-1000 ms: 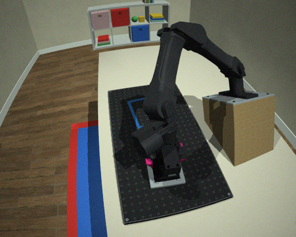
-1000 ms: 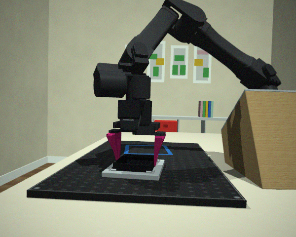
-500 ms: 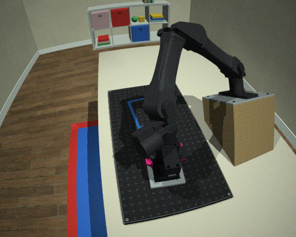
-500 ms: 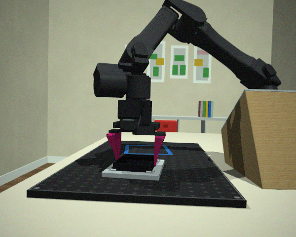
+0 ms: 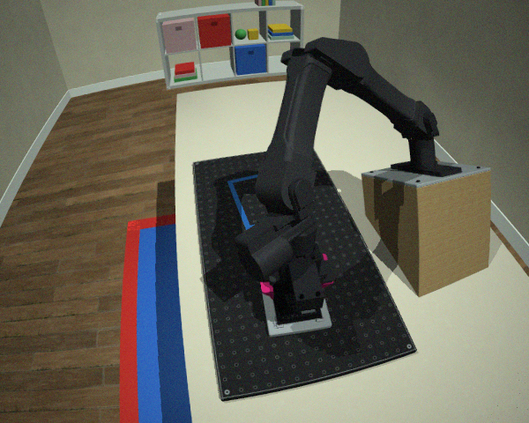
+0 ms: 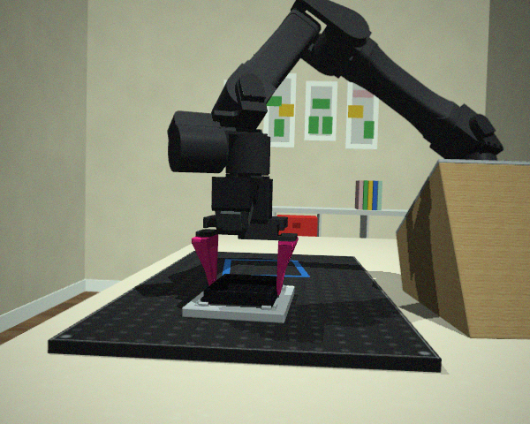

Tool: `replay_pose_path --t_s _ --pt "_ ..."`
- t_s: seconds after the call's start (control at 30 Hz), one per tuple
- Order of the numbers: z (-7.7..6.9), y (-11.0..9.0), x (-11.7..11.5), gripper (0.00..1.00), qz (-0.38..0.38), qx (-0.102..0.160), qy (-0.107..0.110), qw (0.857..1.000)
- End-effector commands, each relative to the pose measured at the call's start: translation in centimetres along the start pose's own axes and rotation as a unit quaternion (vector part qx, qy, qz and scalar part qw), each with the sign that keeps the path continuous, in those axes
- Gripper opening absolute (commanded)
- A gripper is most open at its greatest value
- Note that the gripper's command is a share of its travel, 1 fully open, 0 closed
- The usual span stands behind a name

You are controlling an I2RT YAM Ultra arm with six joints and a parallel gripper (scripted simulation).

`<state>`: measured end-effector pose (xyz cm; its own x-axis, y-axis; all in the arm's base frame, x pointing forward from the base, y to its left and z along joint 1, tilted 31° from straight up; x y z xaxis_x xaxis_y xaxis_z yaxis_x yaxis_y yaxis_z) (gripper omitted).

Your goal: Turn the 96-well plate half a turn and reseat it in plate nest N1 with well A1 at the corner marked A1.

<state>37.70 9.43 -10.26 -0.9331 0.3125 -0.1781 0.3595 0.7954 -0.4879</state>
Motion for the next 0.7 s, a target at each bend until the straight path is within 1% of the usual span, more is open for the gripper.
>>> replay_pose_path --t_s 0.0,0.23,0.3,0.67 --pt "-1.7 0.3 -0.2 0.0 -0.001 -0.007 -0.007 1.0" --pt "-2.9 0.3 -0.2 0.0 -0.001 -0.007 -0.007 1.0" --pt "-2.9 0.3 -0.2 0.0 -0.001 -0.007 -0.007 1.0" --pt "-4.7 0.2 -0.1 0.0 -0.001 -0.007 -0.007 1.0"
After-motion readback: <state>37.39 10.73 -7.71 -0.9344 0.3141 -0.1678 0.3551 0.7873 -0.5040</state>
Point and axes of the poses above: the point where the finger pads meet when closed, its own z axis out along the fingers, its own x axis across the jaws, y = z × x, the point moved 8 cm from there along -z, back along the fingers, and after that the axes turned 12 degrees about z, right-handed, at the moved point
